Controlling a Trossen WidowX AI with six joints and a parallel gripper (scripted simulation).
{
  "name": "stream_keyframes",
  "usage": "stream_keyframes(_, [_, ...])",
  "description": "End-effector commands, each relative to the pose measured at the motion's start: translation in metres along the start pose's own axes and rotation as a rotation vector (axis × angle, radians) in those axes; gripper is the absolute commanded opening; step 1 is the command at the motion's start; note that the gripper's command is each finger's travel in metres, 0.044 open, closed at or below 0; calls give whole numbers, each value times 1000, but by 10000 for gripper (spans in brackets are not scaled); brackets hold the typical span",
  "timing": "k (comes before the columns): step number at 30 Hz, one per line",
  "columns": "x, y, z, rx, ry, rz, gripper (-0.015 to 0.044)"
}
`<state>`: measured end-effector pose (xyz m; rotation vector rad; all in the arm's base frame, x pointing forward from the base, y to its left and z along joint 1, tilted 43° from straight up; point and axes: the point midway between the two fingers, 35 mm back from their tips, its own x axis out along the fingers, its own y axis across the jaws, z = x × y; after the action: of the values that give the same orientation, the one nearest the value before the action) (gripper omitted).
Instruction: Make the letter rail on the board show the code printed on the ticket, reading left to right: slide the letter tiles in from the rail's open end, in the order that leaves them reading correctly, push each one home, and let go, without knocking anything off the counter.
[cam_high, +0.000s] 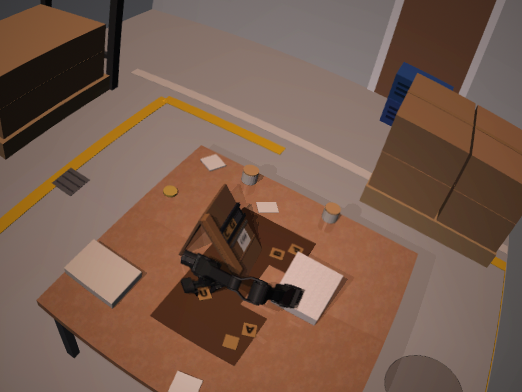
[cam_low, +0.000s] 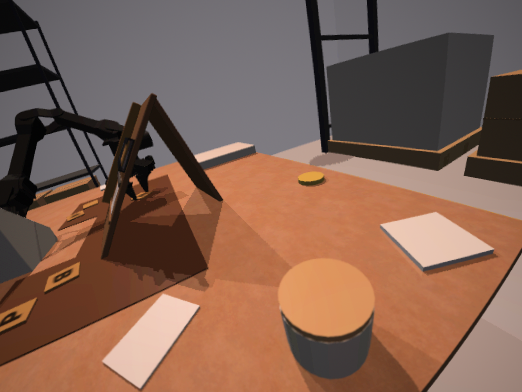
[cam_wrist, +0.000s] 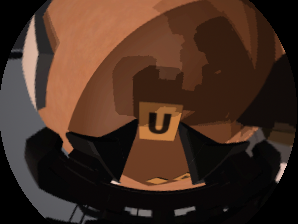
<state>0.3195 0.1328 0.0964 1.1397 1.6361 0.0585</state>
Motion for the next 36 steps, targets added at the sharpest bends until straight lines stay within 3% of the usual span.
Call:
stream_keyframes(1, [0,0,1,4,-3,-2,267])
stream_keyframes(6, [0,0,0,4,-3,-2,233])
stream_keyframes(15, [-6,-1,-1,4,-3,-2,0])
stream_keyframes(36, [-16,-4,-3,4,-3,-3,0])
